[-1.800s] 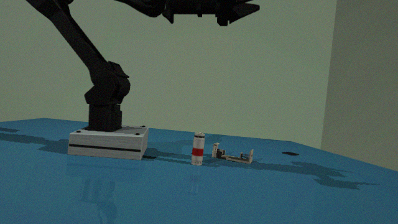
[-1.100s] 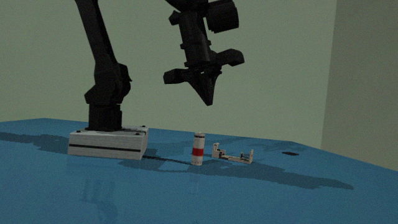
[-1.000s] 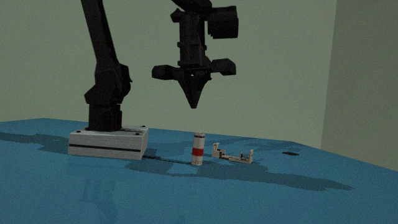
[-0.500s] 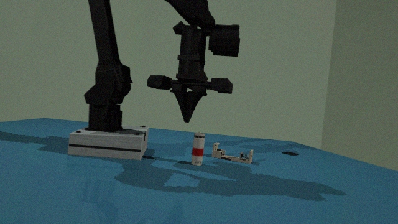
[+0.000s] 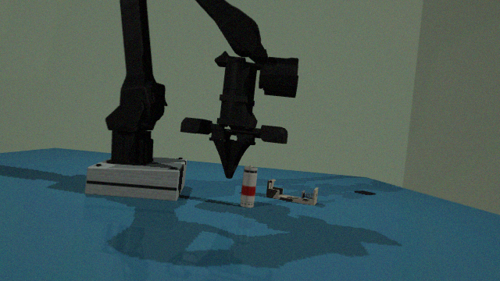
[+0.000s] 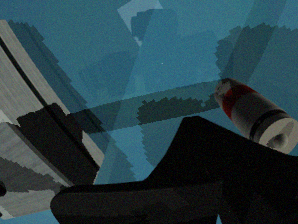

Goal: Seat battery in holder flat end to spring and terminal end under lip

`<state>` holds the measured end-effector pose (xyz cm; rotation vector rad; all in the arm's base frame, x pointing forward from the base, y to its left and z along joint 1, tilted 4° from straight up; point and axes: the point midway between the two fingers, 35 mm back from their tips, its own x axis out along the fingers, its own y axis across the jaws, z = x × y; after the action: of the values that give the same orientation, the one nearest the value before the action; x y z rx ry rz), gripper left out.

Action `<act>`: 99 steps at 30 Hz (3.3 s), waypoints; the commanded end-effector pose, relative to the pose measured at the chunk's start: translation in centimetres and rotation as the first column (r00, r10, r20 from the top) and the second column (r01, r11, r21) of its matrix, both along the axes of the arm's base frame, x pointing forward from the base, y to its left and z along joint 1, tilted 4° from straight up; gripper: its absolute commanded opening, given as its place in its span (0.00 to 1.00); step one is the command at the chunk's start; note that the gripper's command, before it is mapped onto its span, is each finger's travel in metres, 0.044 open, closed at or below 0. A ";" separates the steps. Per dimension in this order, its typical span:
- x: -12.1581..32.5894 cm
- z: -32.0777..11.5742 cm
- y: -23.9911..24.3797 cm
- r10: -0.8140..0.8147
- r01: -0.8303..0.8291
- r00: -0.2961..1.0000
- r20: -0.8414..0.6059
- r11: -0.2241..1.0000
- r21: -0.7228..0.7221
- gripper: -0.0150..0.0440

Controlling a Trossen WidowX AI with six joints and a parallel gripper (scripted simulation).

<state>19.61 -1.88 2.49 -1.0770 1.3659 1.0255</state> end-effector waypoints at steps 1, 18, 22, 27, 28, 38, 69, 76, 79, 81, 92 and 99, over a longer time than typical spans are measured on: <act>0.8 0.1 -0.2 0.003 -0.003 1.000 0.006 1.000 -0.004 0.25; 3.6 0.2 -0.8 0.003 -0.002 1.000 0.008 1.000 -0.005 0.25; 4.2 0.2 -1.0 0.003 -0.002 1.000 0.008 1.000 -0.005 0.25; 5.0 0.1 -1.2 0.003 -0.002 1.000 0.009 1.000 -0.005 0.25; 5.2 0.1 -1.2 0.003 -0.002 1.000 0.009 1.000 -0.005 0.25; 5.8 0.1 -1.3 0.000 0.000 1.000 0.006 1.000 -0.001 0.25; 7.4 5.0 -1.4 -0.597 0.598 0.801 0.050 0.802 -0.001 0.61; 8.3 2.0 -1.9 -0.970 0.973 0.226 0.086 0.229 0.031 0.67; 8.5 1.0 -2.0 -0.996 0.999 -0.003 0.091 0.001 0.046 0.67; 8.5 0.9 -2.0 -0.996 0.999 -0.019 0.091 -0.015 0.047 0.67; 8.5 0.9 -2.0 -0.996 0.999 -0.019 0.091 -0.015 0.047 0.67; 8.5 -0.1 -2.1 -0.996 0.999 -0.019 0.091 -0.015 0.047 0.67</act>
<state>28.52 -3.93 3.13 0.1371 1.5521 -0.2355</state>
